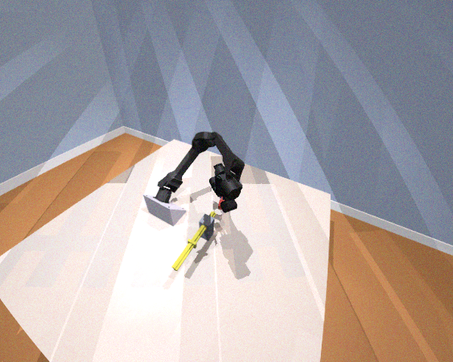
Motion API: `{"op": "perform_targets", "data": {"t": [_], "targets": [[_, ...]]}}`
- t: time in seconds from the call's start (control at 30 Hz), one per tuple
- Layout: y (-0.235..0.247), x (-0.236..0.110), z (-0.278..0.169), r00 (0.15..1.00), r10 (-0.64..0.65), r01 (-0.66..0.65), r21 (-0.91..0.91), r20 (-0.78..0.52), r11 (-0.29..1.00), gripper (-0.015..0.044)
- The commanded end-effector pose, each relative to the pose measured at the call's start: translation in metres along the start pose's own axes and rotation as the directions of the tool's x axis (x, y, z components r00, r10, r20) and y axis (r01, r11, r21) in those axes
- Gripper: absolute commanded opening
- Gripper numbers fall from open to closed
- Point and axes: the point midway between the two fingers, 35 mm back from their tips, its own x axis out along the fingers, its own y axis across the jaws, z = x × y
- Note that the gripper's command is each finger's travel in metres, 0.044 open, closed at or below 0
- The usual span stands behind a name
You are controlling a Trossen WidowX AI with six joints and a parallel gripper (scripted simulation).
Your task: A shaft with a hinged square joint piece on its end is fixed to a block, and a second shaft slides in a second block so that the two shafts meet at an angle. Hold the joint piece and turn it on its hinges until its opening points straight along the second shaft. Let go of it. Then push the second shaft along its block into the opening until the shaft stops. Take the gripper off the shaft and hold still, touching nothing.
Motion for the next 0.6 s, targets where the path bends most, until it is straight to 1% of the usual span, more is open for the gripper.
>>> {"op": "perform_targets", "data": {"t": [0.0, 0.27, 0.57], "targets": [[0.0, 0.005, 0.0, 1.0, 0.014, -0.014, -0.1, -0.002, 0.995, 0.044], [0.0, 0.011, -0.001, 0.999, 0.031, -0.032, -0.332, -0.007, 0.943, 0.044], [-0.001, 0.018, -0.002, 0.999, 0.05, -0.048, -0.569, -0.013, 0.821, 0.044]]}}
